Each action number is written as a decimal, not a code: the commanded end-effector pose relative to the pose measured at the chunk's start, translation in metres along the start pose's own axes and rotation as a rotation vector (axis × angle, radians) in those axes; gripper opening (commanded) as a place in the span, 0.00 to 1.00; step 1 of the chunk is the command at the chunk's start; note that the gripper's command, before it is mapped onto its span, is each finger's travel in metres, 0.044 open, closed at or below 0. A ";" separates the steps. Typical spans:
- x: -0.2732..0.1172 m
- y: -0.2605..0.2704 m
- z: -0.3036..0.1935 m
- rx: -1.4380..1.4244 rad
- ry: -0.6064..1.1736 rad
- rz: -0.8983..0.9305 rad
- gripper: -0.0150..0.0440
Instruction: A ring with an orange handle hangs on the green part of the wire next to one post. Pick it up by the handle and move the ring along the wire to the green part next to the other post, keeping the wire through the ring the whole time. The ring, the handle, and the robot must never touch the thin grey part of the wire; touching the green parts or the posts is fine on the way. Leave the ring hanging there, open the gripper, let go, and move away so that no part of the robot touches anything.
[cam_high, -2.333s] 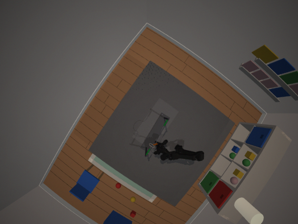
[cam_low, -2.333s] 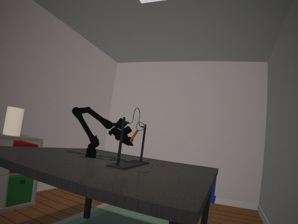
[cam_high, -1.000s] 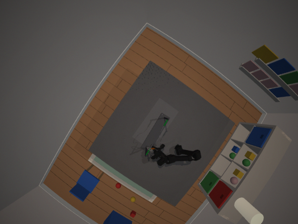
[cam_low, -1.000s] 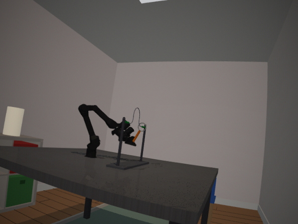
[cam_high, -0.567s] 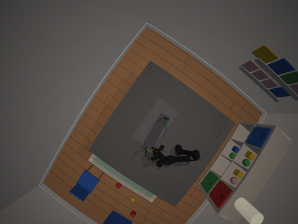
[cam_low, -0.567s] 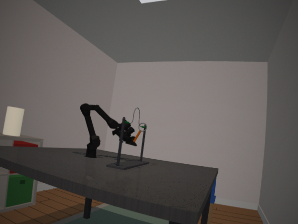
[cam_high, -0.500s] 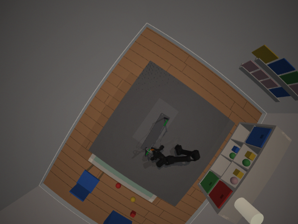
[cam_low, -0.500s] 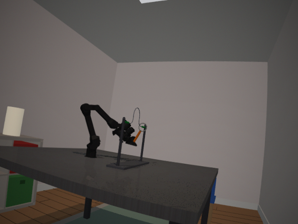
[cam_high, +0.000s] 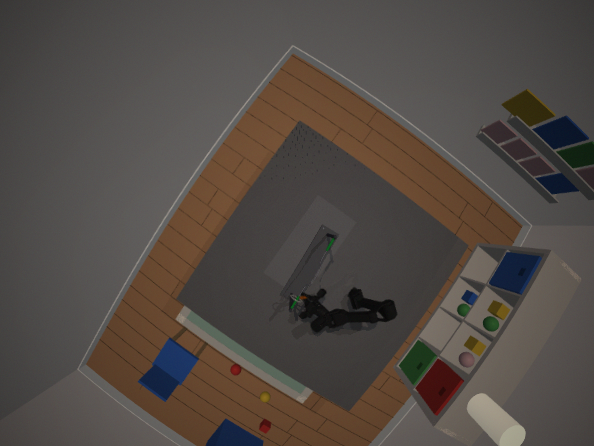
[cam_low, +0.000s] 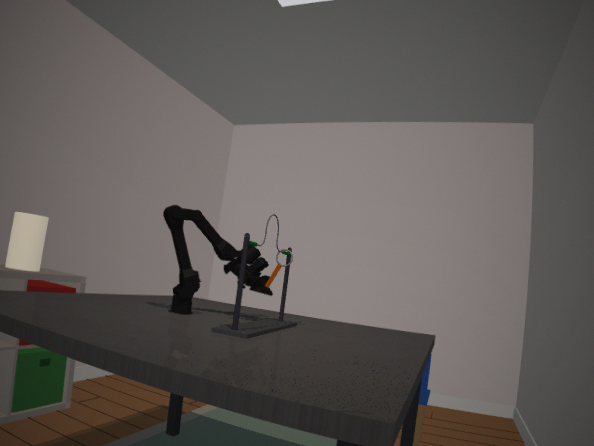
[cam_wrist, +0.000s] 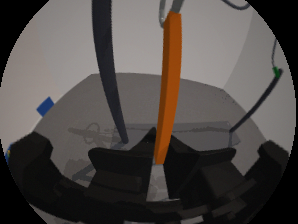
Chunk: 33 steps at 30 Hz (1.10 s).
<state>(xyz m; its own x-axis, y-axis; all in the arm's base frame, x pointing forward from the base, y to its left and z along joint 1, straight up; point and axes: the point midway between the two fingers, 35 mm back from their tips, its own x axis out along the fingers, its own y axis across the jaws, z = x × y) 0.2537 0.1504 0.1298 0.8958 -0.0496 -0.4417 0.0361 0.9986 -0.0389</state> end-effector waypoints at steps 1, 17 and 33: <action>0.002 0.000 -0.003 0.005 -0.002 -0.003 0.00; 0.002 0.000 -0.003 0.005 -0.002 -0.003 0.00; -0.006 0.001 -0.004 0.002 0.003 -0.003 0.53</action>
<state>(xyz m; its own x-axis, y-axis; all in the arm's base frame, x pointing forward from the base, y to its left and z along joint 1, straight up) 0.2506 0.1505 0.1264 0.8942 -0.0524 -0.4445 0.0373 0.9984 -0.0427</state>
